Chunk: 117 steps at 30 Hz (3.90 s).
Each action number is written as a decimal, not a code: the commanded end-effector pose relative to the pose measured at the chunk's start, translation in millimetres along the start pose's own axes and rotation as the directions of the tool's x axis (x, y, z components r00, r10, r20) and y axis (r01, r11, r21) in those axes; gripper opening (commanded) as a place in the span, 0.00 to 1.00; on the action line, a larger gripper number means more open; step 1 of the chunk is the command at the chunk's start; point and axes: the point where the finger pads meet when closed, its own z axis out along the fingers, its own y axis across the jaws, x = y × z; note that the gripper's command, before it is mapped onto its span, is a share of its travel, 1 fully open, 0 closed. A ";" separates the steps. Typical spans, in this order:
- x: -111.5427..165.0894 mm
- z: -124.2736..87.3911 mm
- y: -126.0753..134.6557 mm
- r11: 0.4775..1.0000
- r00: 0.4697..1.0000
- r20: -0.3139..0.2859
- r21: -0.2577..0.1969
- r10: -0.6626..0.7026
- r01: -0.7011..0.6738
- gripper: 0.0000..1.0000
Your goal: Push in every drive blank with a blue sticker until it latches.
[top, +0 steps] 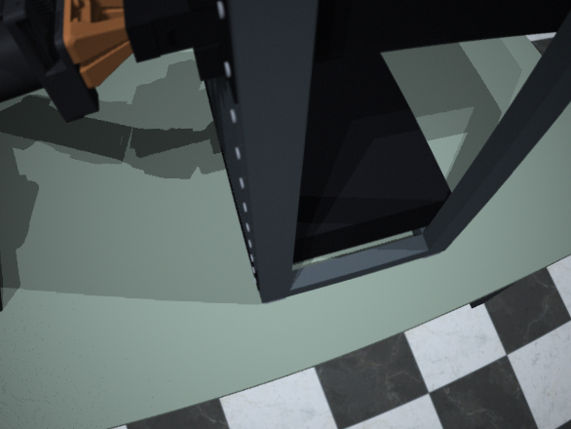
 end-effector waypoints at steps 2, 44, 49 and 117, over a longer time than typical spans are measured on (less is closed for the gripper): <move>4.4 17.7 -15.8 1.000 1.000 -0.002 0.017 -0.014 0.014 0.00; 2.2 -90.9 -21.1 1.000 1.000 0.007 0.017 -0.009 0.008 0.00; 0.9 -103.6 -60.9 0.999 1.000 -0.007 0.035 -0.020 0.020 0.00; -3.6 -14.4 -66.1 0.999 1.000 0.009 0.047 -0.028 0.028 0.00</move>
